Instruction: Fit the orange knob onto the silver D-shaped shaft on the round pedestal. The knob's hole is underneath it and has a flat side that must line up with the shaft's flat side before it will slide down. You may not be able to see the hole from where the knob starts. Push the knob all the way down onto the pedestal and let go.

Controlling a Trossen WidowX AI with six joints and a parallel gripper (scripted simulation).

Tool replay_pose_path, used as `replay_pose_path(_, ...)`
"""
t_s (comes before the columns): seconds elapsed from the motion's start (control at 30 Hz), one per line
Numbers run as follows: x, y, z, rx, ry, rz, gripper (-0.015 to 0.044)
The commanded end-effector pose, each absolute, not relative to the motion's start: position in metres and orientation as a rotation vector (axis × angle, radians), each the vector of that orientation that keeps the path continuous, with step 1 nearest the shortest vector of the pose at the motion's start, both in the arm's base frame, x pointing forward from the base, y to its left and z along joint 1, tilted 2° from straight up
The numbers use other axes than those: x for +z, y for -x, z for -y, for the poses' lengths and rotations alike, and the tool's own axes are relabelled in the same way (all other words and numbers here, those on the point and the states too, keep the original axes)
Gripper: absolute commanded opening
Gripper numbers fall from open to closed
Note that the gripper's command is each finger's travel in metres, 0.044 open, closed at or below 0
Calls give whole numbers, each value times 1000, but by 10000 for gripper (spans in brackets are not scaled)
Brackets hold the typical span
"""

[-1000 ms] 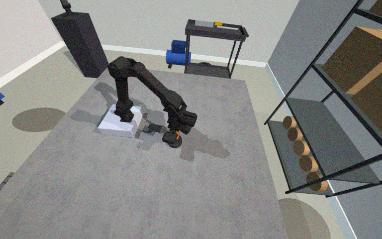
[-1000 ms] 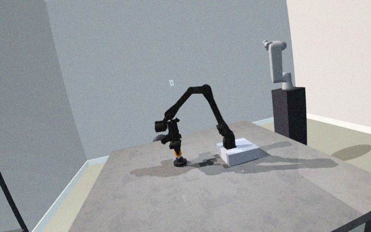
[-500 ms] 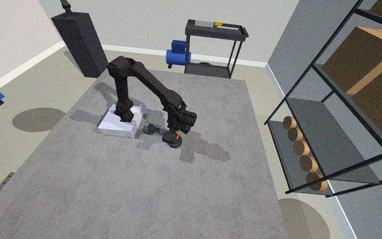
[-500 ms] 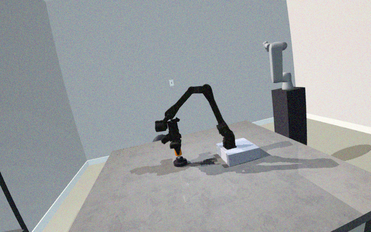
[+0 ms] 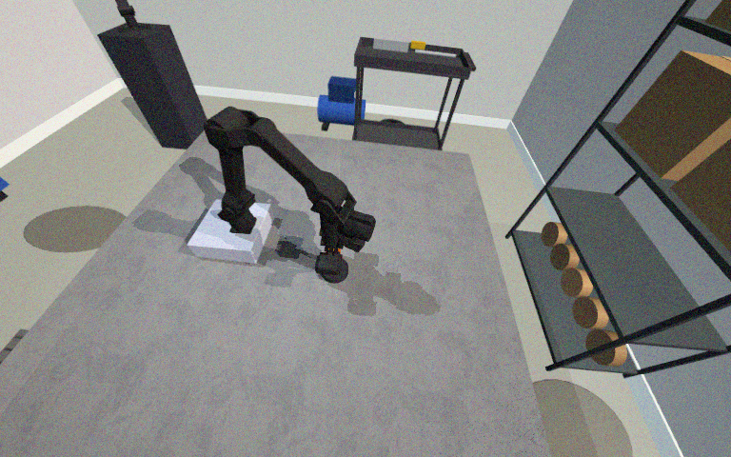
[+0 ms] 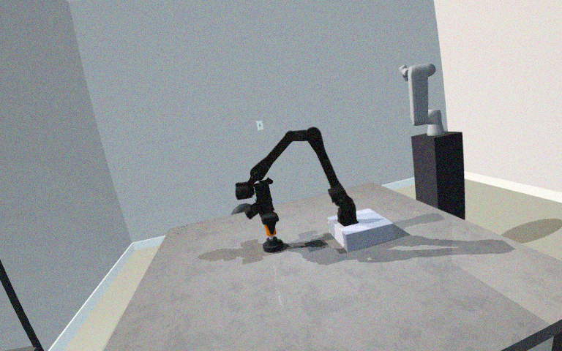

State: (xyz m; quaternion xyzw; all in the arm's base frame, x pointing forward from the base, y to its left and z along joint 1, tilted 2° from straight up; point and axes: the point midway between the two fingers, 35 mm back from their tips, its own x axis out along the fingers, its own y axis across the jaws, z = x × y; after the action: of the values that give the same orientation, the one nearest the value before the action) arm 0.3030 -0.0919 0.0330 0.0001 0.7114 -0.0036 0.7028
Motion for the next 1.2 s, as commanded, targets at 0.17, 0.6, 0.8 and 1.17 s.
replay_pose_path(0.17, 35, -307, 94, -6, 9, -1579, 0)
replay_pose_path(0.6, 31, -305, 93, -5, 9, -1579, 0)
replay_pose_path(0.8, 31, -303, 93, -5, 9, -1580, 0)
replay_pose_path(1.17, 36, -304, 93, 15, 28, -1579, 0)
